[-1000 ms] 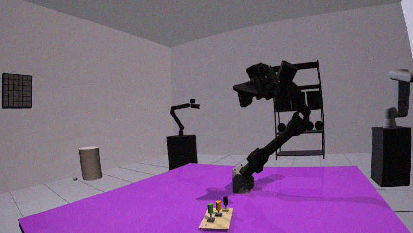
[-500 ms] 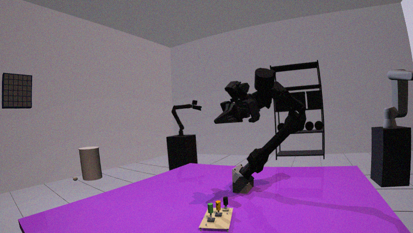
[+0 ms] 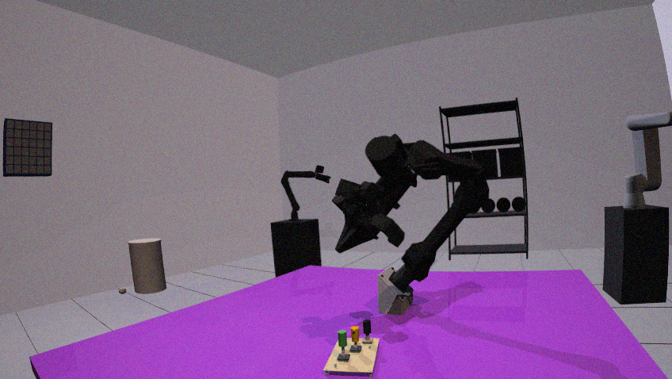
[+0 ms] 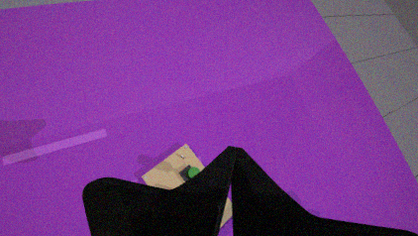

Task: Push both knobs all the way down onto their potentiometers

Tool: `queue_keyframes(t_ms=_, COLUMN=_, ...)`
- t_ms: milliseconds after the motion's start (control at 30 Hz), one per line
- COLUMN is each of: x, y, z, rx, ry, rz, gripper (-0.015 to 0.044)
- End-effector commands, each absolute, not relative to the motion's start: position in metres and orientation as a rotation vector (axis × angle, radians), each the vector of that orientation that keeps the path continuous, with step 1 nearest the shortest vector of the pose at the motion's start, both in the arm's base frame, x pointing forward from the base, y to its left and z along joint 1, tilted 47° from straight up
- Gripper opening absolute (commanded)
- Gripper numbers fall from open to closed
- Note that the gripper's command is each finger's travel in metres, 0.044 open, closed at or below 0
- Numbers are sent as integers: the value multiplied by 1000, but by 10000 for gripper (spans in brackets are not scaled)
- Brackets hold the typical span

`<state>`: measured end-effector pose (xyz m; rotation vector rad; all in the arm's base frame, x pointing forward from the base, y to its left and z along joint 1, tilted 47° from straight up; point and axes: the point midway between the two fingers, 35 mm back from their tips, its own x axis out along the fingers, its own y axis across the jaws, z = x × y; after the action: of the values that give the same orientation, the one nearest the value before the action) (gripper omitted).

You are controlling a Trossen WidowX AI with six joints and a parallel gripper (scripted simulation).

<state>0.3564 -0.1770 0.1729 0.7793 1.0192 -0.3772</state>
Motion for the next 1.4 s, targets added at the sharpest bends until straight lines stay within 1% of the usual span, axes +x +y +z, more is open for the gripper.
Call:
queue_keyframes(t_ms=0, x=355, y=-164, z=151, rx=759, ry=1124, rz=-264, gripper=0)
queue_keyframes(t_ms=400, x=343, y=-125, z=99, rx=754, ry=1353, rz=101, gripper=0)
queue_keyframes(t_ms=733, x=332, y=-93, z=71, rx=811, ry=1434, rz=417, gripper=0)
queue_keyframes(t_ms=1367, x=334, y=-74, z=53, rx=816, ry=1435, rz=437, gripper=0)
